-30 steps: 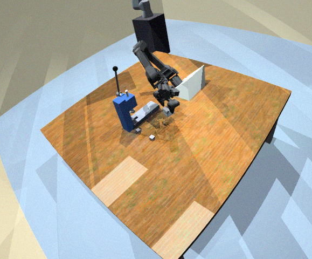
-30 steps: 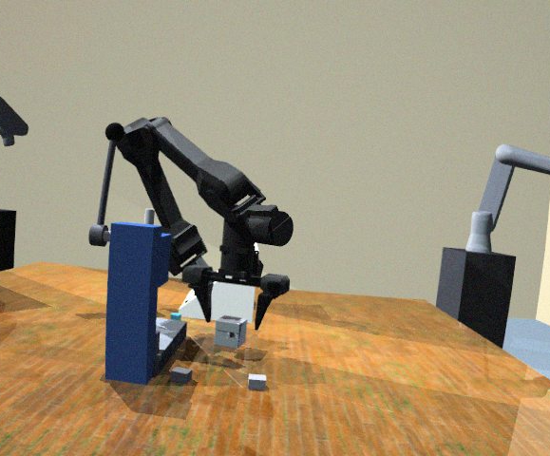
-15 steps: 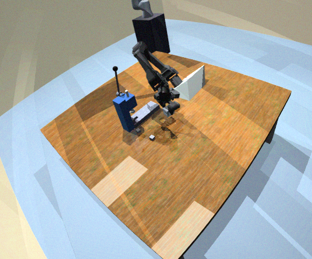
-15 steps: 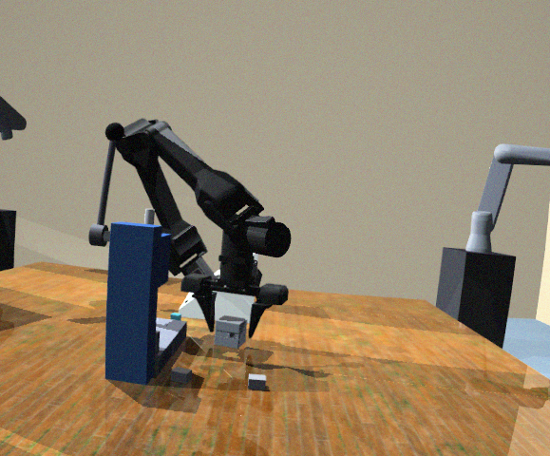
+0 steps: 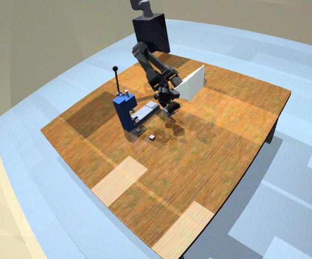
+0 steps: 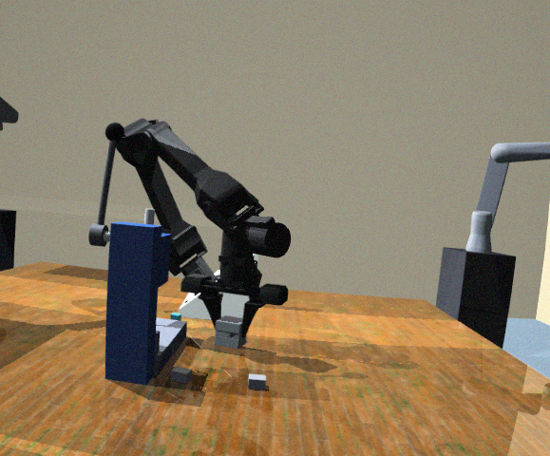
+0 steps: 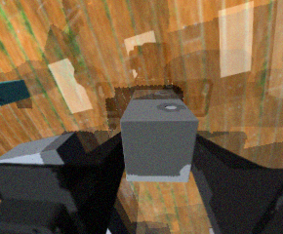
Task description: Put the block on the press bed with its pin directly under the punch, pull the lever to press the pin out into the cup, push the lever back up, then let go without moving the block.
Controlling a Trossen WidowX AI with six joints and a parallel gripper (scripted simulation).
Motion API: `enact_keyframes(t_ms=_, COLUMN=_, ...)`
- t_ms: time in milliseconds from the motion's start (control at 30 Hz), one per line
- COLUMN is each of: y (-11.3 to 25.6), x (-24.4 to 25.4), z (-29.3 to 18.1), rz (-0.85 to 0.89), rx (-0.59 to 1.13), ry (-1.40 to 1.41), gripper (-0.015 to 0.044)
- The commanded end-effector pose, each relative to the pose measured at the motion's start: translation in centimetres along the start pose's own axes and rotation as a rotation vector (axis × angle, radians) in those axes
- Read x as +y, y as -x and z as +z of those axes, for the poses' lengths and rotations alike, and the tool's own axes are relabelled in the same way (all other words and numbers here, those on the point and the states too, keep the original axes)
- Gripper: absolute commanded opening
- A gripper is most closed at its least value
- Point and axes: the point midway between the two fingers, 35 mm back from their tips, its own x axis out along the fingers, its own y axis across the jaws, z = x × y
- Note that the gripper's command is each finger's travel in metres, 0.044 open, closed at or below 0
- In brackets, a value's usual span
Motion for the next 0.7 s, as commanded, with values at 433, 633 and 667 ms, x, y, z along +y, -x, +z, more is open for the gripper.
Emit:
enact_keyframes(t_ms=433, y=2.9, x=0.0, z=0.1, rz=0.002, rx=0.0, ry=0.005, gripper=0.0)
enact_keyframes(t_ms=633, y=2.9, x=0.0, z=0.1, rz=0.007, rx=0.012, ry=-0.077, gripper=0.0)
enact_keyframes(t_ms=667, y=2.9, x=0.0, z=0.1, rz=0.008, rx=0.017, ry=-0.11, gripper=0.0)
